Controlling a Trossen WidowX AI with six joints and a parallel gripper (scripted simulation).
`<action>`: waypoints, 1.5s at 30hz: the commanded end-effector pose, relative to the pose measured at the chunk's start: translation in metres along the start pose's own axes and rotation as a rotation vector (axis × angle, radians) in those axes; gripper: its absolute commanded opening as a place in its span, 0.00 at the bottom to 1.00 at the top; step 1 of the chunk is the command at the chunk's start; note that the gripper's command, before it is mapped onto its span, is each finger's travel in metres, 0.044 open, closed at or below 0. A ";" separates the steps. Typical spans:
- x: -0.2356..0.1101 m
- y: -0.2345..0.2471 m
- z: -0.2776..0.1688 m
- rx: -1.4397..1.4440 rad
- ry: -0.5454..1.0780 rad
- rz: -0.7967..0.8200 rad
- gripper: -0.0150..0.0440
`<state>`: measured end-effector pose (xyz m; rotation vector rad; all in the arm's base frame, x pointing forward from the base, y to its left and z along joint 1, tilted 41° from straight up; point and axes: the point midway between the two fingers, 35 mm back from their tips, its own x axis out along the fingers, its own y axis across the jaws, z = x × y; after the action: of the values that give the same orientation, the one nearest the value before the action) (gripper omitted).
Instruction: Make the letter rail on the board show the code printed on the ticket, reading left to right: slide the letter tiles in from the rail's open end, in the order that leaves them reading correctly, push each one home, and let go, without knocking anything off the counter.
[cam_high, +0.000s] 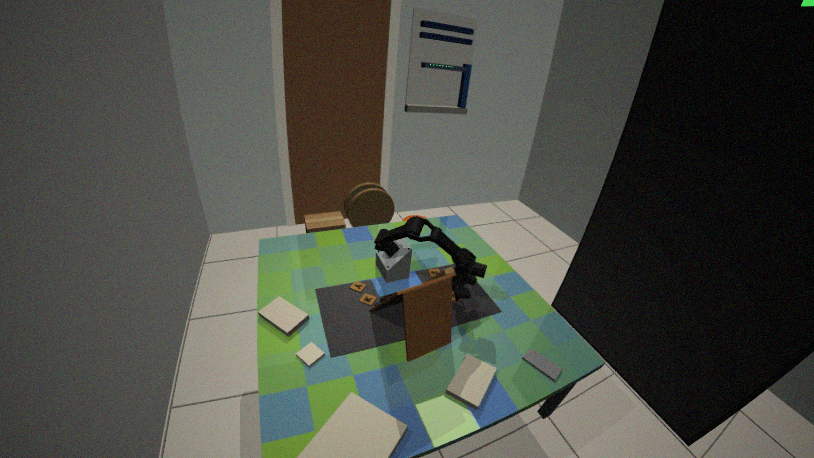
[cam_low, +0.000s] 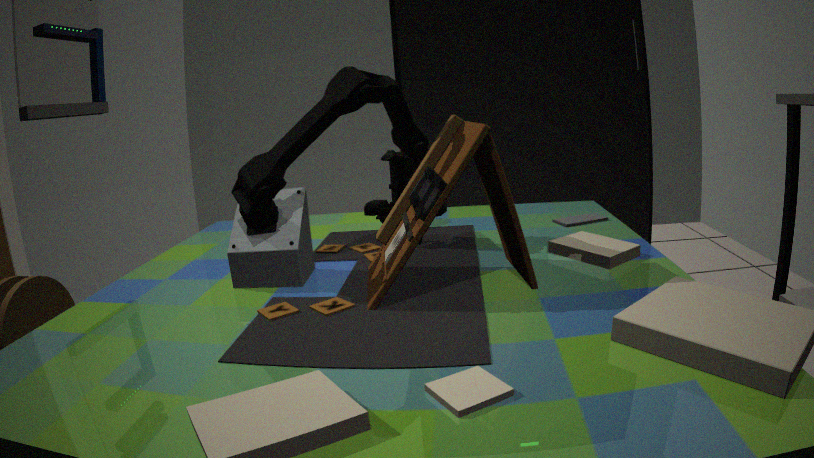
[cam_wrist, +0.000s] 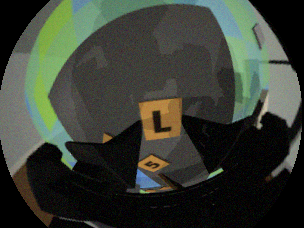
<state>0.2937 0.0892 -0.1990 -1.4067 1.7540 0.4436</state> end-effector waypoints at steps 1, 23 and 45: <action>0.000 0.000 0.000 -0.004 0.003 -0.006 0.68; -0.011 0.001 -0.001 -0.004 0.002 -0.005 0.25; -0.022 0.001 -0.003 -0.004 0.002 -0.005 0.25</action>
<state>0.2920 0.0992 -0.1819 -1.4235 1.7522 0.4426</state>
